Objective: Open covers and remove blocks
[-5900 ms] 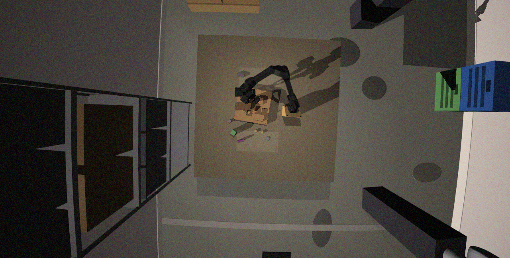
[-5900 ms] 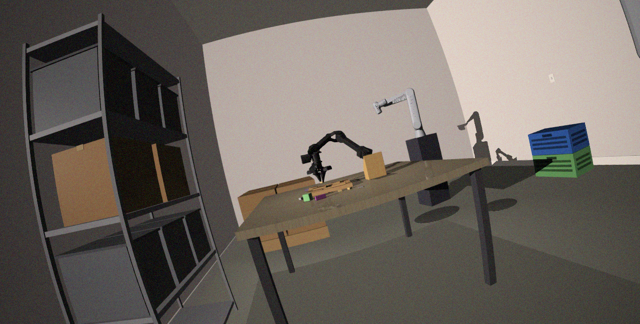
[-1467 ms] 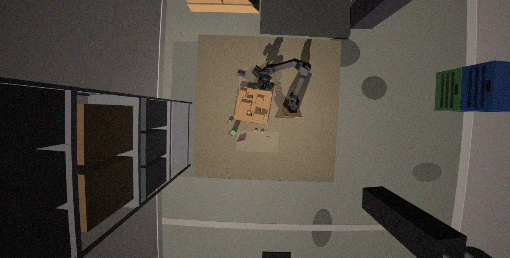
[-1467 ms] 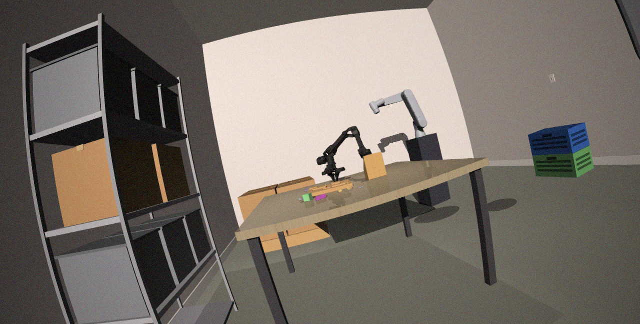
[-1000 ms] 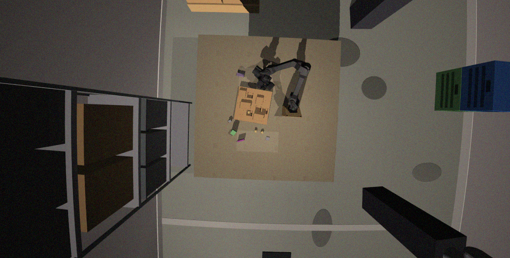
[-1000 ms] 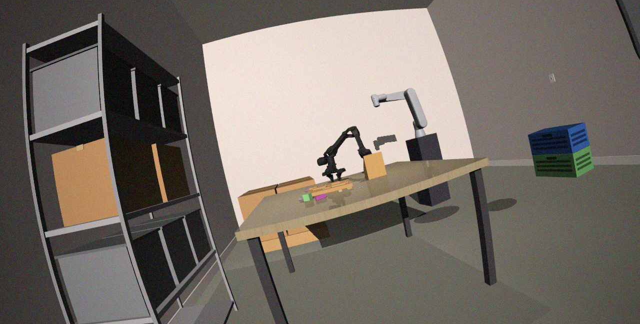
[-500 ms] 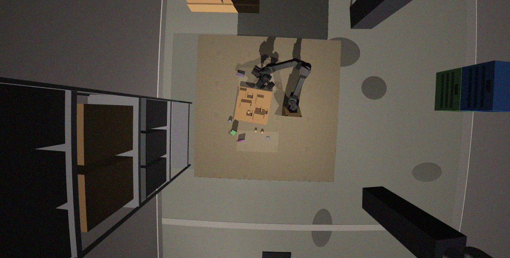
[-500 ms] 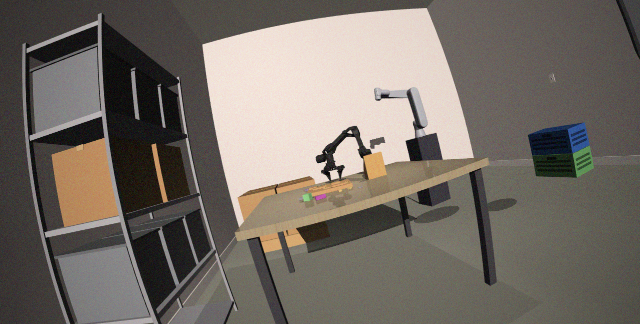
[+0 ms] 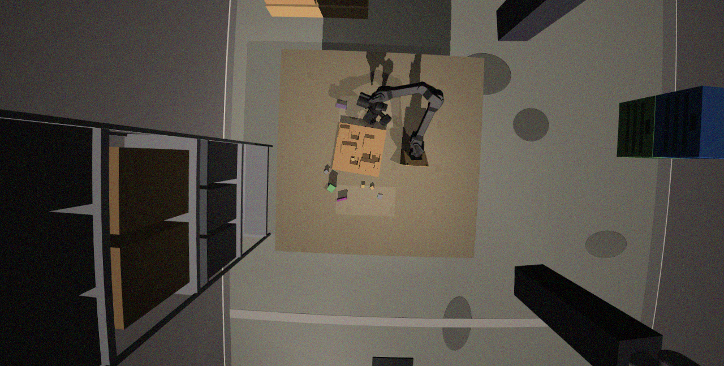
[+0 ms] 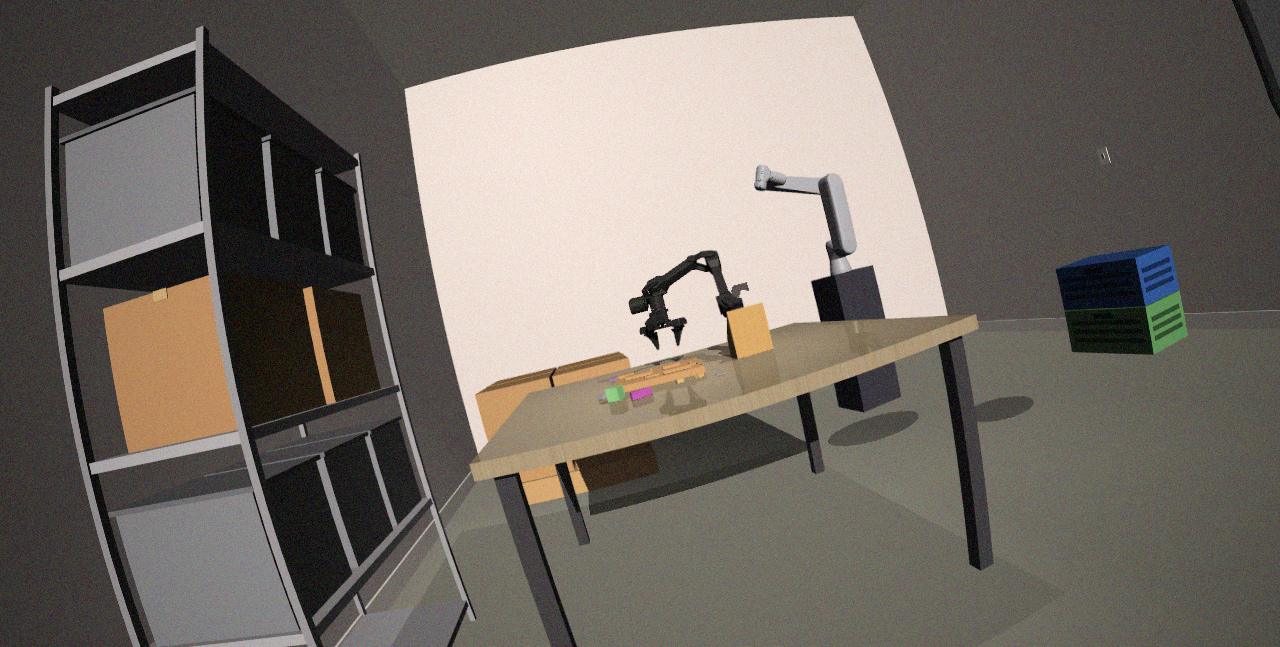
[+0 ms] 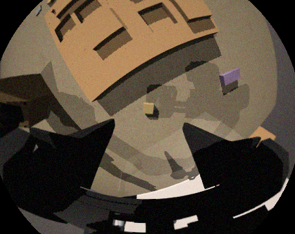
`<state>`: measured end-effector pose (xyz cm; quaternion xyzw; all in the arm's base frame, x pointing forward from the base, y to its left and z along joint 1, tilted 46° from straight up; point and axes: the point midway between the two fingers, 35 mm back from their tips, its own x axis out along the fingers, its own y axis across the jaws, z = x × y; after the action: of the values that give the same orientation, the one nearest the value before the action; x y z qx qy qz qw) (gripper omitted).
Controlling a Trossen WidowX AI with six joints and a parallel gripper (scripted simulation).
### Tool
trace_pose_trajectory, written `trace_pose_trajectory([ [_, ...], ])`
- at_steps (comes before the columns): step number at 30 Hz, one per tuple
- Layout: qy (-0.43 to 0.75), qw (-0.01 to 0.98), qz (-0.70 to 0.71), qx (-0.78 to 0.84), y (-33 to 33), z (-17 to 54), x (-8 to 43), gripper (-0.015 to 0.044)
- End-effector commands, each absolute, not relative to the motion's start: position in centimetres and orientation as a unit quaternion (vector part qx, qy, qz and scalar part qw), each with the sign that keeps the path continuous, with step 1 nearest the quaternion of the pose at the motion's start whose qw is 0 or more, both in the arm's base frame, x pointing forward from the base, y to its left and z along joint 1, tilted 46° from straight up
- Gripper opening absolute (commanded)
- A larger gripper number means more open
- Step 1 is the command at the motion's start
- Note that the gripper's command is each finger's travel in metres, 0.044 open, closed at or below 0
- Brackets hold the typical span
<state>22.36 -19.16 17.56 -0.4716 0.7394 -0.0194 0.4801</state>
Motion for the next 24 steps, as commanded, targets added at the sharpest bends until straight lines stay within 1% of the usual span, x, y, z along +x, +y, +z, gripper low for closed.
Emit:
trace_pose_trajectory([
  [1,0.739,0.480,-0.022,-0.472,-18.8,18.1,22.3,0.0414],
  [17,0.729,0.432,0.081,-0.525,-15.1,13.9,28.3,0.0000],
  [20,0.725,0.422,0.100,-0.535,-14.1,13.0,29.3,0.0000],
  [24,0.729,0.442,0.073,-0.518,-13.3,12.1,30.3,0.0000],
])
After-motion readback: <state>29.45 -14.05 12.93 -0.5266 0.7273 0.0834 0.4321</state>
